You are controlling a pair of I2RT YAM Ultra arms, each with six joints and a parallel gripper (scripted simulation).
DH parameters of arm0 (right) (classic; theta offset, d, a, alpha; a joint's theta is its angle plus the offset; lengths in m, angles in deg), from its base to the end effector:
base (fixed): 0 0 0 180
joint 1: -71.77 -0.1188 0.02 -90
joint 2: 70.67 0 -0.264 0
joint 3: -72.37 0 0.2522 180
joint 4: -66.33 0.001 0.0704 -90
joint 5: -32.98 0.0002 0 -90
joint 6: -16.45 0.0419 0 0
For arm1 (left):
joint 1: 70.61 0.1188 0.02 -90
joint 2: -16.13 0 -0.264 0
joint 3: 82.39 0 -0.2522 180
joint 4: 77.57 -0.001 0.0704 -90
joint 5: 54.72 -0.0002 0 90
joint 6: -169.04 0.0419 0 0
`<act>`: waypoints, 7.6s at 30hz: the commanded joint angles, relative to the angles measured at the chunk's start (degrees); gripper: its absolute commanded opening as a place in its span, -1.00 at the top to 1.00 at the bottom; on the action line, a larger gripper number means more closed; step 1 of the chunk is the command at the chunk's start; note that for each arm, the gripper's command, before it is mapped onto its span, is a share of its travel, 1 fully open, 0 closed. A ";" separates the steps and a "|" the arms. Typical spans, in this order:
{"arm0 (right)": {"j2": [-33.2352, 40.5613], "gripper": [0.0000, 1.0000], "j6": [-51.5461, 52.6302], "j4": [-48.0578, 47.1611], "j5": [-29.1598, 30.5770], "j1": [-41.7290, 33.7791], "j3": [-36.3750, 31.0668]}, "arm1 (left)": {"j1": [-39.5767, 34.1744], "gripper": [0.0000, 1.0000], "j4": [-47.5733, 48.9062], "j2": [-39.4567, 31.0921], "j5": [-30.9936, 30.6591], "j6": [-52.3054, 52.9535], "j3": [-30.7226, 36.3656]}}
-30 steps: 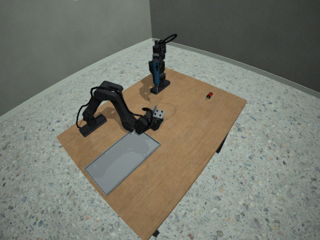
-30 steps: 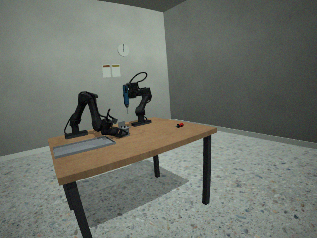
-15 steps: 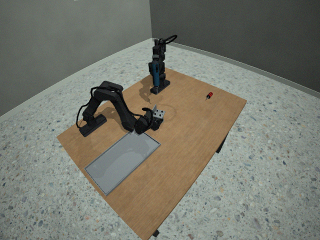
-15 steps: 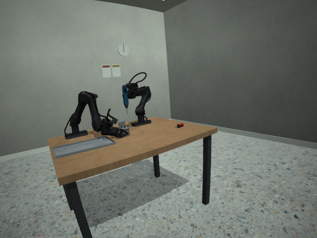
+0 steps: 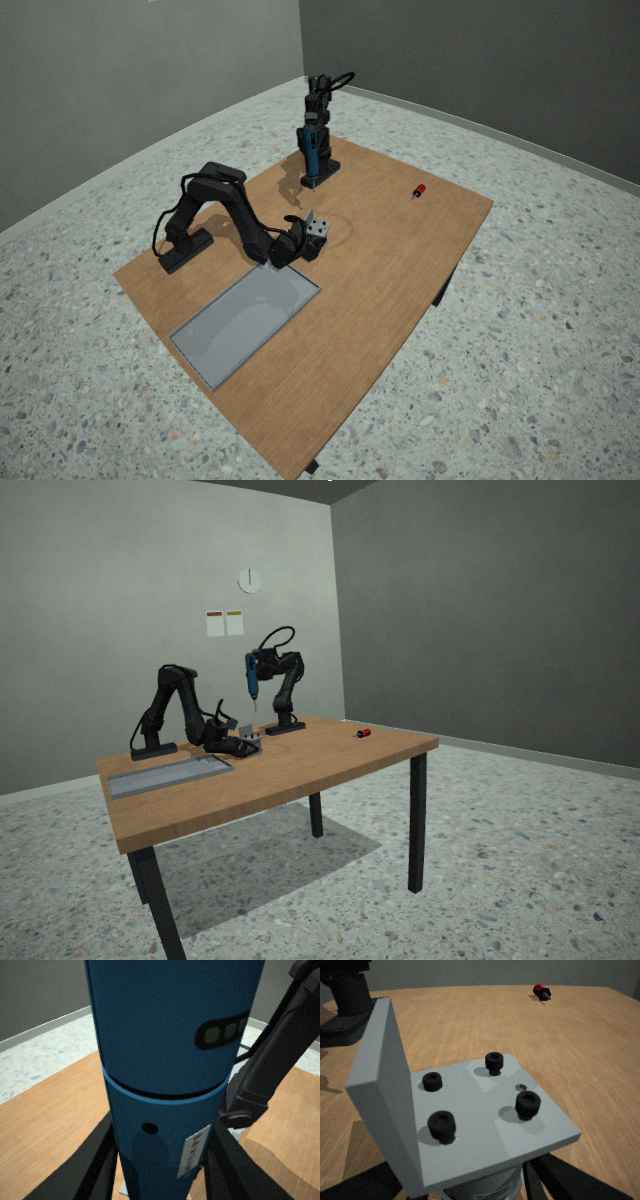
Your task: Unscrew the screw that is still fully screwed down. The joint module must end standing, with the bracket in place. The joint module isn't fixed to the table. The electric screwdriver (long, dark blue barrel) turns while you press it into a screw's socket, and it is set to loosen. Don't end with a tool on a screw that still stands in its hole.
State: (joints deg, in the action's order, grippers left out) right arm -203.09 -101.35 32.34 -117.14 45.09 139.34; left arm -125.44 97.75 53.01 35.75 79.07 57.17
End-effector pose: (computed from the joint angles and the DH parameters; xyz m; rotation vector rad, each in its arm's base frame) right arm 0.3233 0.2043 0.0365 -1.4072 1.3968 1.0811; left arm 0.1006 -0.1405 0.2905 0.7495 1.4584 -0.7340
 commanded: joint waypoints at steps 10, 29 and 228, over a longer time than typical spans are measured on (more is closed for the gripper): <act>1.90 -0.17 0.34 -0.23 -0.42 0.73 -0.12 | 0.52 0.17 9.40 4.28 -0.51 0.12 -3.16; 1.90 -0.17 0.34 -0.23 -0.42 0.73 -0.12 | 0.66 0.17 13.31 9.37 -0.54 0.12 -4.39; 1.90 -0.17 0.34 -0.23 -0.42 0.73 -0.12 | 0.84 0.17 31.56 20.43 -0.70 -0.63 4.57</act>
State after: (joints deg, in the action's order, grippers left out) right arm -203.09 -101.35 32.34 -117.14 45.09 139.34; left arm -125.22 122.63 73.08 35.49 78.83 62.48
